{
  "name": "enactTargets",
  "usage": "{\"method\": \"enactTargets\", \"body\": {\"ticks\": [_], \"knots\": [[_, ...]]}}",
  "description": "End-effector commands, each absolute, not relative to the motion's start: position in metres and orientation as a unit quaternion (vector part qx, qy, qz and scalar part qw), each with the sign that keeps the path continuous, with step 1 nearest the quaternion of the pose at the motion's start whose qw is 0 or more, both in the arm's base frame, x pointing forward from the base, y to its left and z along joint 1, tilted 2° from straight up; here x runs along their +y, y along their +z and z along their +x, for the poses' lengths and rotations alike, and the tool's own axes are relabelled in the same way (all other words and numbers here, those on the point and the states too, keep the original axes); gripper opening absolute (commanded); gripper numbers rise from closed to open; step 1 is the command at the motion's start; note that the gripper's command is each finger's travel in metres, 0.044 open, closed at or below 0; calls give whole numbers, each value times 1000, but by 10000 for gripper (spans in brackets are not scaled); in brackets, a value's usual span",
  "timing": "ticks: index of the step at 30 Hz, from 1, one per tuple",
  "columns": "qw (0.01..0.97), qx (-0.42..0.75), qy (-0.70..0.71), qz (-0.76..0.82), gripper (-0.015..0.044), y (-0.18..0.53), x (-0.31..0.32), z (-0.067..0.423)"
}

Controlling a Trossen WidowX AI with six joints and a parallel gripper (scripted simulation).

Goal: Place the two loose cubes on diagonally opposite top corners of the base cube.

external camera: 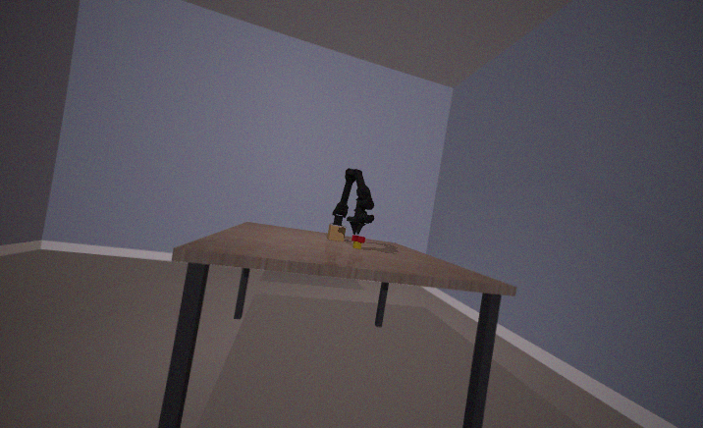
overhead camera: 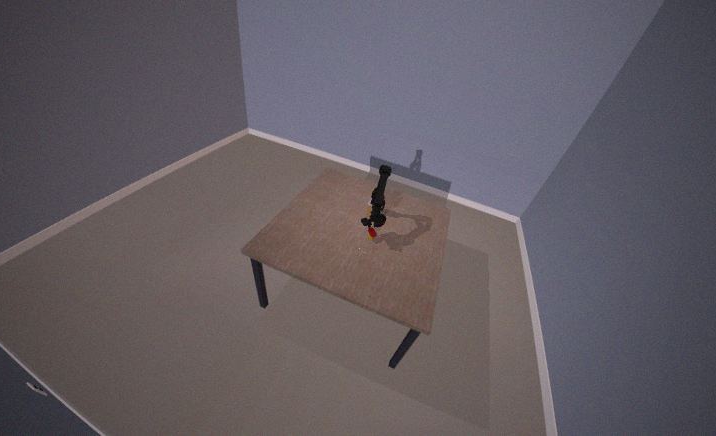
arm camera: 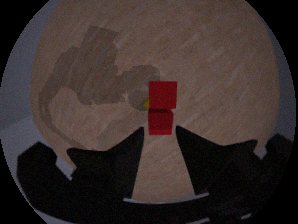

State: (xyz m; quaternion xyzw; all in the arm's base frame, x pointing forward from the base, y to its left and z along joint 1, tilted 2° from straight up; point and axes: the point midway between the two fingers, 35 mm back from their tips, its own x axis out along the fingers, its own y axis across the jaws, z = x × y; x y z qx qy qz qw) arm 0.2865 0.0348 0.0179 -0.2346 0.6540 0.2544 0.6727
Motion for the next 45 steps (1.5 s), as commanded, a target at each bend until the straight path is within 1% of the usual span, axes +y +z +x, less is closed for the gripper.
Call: {"method": "enactTargets", "body": {"ticks": [1,45], "knots": [[678,648,254,-237,205,26,35,289],[678,647,254,-237,205,64,34,288]]}}
